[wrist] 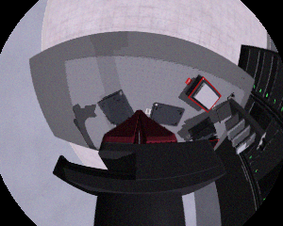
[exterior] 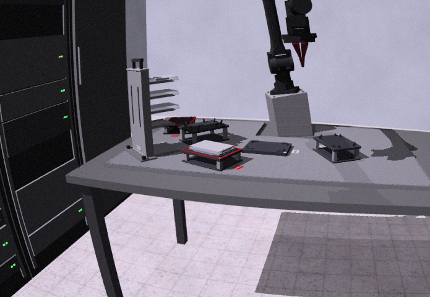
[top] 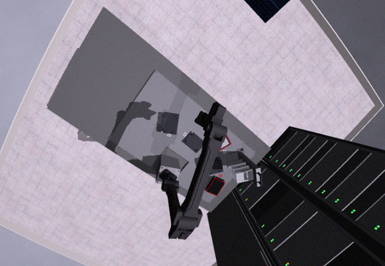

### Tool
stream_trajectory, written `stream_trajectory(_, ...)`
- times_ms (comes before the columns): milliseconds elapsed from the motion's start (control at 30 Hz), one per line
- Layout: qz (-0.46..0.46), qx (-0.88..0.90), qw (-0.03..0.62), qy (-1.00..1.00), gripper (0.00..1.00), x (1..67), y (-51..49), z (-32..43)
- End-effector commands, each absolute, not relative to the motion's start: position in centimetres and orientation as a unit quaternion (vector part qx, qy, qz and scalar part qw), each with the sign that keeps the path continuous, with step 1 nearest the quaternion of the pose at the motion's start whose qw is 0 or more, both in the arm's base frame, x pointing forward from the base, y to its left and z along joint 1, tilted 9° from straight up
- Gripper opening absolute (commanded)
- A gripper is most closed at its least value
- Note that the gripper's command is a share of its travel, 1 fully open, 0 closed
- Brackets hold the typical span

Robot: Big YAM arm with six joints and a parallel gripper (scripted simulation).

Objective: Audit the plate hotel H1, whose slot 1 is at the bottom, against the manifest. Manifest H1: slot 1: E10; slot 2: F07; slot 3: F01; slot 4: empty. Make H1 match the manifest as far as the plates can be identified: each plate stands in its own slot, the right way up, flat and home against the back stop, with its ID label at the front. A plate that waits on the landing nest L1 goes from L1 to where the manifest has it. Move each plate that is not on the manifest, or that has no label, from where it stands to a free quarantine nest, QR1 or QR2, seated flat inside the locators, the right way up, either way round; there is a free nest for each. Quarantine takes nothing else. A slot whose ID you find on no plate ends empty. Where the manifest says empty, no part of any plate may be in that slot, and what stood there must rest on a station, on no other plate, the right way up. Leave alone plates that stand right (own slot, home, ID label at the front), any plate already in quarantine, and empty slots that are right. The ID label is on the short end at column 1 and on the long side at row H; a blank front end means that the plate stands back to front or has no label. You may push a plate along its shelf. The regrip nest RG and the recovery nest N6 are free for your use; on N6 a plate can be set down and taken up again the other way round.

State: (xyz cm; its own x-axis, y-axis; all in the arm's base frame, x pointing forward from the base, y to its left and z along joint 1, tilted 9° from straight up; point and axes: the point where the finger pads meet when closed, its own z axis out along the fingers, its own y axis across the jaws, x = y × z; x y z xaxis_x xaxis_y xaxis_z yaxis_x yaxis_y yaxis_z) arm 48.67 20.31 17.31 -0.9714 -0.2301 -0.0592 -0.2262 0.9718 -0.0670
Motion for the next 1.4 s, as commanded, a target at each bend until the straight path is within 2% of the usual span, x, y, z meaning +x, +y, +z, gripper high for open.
stream_trajectory(0,-0.025,-0.108,0.061,0.992,0.00,48.1,20.1,19.2)
stream_trajectory(1367,-0.048,-0.087,0.057,0.993,0.00,40.5,12.0,14.8)
